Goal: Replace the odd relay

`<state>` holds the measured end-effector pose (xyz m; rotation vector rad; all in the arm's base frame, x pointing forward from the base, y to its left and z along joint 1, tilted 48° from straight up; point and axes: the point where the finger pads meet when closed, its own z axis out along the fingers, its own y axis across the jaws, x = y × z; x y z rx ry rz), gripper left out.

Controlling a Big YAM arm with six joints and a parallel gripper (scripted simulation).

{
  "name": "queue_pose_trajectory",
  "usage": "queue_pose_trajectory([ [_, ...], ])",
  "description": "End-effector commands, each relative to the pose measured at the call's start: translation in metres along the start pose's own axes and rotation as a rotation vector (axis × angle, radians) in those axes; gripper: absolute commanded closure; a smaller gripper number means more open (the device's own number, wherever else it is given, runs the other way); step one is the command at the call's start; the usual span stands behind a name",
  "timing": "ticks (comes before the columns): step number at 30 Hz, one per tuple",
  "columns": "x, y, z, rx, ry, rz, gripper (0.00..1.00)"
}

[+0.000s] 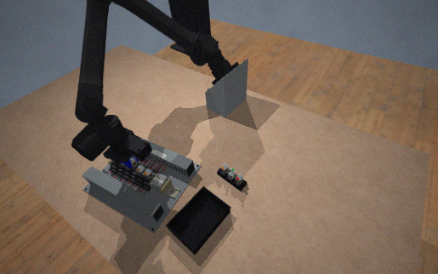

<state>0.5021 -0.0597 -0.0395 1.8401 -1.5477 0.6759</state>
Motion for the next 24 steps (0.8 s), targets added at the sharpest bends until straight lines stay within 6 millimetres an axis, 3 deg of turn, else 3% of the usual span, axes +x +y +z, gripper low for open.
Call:
queue_pose_trajectory([
  [1,-0.0004,-0.0153,-0.0107,0.02,-0.004,0.01,1.0],
  [24,-0.0015,-0.0162,-0.0141,0.027,-0.004,0.008,1.0],
])
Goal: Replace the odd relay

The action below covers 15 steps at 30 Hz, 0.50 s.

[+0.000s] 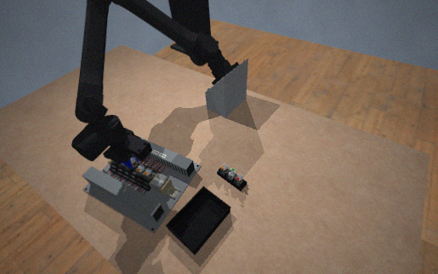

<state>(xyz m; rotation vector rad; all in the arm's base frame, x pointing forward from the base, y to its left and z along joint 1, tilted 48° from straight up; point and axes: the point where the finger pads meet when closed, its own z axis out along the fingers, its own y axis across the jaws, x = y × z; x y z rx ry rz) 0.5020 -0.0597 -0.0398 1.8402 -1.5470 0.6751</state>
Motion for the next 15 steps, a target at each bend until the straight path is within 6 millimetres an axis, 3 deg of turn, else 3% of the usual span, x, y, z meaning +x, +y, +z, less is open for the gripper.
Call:
queue_pose_trajectory([
  [1,-0.0012,-0.0163,-0.0143,0.027,-0.004,0.008,1.0],
  [15,-0.0016,-0.017,-0.0192,0.032,-0.004,0.009,1.0],
])
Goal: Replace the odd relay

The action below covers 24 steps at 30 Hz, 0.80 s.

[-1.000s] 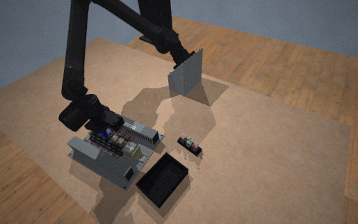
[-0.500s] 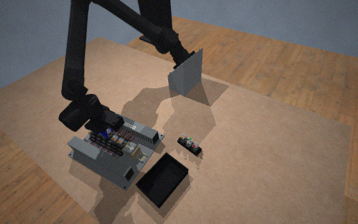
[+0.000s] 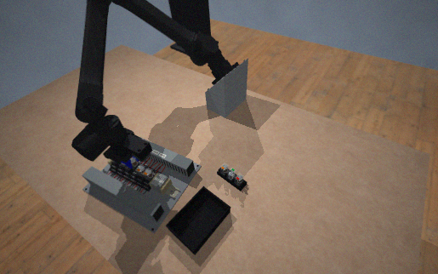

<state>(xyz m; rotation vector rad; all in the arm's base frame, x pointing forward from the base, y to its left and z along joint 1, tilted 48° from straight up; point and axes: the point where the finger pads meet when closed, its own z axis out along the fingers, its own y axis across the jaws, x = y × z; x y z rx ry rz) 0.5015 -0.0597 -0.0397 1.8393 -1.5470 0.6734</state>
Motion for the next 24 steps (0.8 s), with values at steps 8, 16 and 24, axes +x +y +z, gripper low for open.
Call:
queue_pose_trajectory([
  [8,0.003,-0.019,-0.041,0.05,-0.005,0.02,1.0],
  [16,0.005,-0.019,-0.074,0.058,-0.007,0.026,1.0],
  [24,0.009,-0.018,-0.083,0.05,-0.009,0.034,1.0],
])
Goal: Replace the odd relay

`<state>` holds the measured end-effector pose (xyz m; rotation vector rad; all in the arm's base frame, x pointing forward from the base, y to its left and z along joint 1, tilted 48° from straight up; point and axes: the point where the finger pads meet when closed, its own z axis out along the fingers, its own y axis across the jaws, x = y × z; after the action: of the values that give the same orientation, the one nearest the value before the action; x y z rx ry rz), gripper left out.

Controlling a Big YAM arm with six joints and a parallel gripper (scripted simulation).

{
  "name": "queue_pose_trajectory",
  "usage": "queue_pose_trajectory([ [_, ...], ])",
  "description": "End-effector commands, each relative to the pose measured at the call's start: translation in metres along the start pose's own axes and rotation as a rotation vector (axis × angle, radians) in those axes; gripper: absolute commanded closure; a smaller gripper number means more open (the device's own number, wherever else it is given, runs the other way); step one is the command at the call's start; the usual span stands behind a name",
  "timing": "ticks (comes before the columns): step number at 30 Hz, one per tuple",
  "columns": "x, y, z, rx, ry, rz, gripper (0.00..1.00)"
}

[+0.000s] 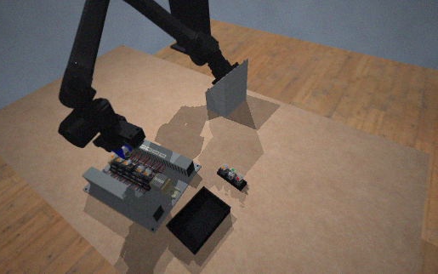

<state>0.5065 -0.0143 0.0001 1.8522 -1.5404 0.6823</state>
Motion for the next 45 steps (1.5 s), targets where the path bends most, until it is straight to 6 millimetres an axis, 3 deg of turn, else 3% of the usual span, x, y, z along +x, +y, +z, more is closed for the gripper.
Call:
queue_pose_trajectory([
  [1,0.009,-0.014,-0.022,0.038,-0.009,0.04,1.0],
  [13,0.004,-0.002,0.002,-0.015,-0.005,0.015,1.0],
  [45,-0.005,-0.002,-0.005,-0.003,-0.002,-0.001,1.0],
])
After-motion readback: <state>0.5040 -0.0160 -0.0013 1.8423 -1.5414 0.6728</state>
